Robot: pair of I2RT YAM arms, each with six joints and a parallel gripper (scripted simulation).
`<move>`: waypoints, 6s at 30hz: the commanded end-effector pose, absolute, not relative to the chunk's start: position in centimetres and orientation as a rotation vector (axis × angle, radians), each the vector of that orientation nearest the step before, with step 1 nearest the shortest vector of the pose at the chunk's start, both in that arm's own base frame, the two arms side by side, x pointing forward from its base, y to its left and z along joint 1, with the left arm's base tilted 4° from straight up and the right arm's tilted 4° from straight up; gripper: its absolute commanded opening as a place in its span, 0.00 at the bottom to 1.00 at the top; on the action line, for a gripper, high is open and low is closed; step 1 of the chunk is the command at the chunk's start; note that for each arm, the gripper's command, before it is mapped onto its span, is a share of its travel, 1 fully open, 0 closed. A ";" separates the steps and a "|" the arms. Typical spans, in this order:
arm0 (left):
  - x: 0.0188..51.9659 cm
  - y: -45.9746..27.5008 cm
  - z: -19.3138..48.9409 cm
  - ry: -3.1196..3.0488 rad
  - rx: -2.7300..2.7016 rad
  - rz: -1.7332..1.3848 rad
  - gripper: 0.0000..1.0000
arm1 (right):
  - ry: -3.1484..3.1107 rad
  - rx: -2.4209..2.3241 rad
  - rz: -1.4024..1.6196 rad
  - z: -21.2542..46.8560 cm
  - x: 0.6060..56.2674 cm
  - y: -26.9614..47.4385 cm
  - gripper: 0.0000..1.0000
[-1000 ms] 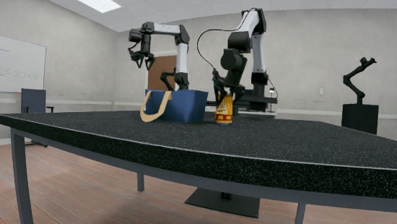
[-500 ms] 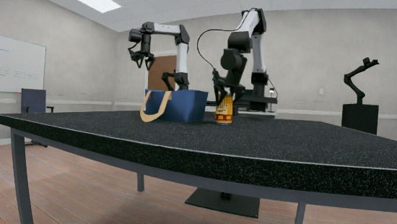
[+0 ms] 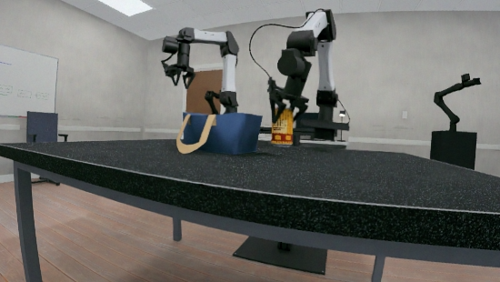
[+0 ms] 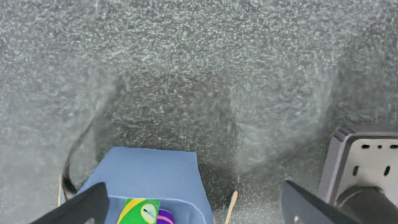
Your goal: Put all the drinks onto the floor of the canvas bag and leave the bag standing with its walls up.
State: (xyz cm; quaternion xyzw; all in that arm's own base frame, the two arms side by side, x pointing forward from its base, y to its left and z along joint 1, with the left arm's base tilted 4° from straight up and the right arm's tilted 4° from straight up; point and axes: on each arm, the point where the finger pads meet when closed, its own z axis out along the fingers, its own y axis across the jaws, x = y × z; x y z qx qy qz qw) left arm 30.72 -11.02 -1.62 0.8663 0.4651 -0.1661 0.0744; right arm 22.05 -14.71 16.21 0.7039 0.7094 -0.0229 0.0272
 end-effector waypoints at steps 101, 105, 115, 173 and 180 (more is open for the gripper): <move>29.8 -15.6 13.1 1.369 2.535 -0.471 0.70 | 2.183 2.158 -0.076 16.4 21.9 -14.6 0.86; 29.4 -16.0 13.1 1.351 2.552 -0.481 0.70 | 2.183 2.158 -0.076 16.4 21.9 -14.6 0.86; 29.6 -19.3 11.0 1.398 2.553 -0.534 0.70 | 2.183 2.158 -0.076 16.4 21.9 -14.6 0.86; 27.5 -31.1 11.4 1.339 2.553 -0.513 0.70 | 2.183 2.158 -0.076 16.4 21.9 -14.6 0.86; 27.0 -33.0 10.7 1.384 2.556 -0.533 0.70 | 2.183 2.158 -0.076 16.4 21.9 -14.6 0.86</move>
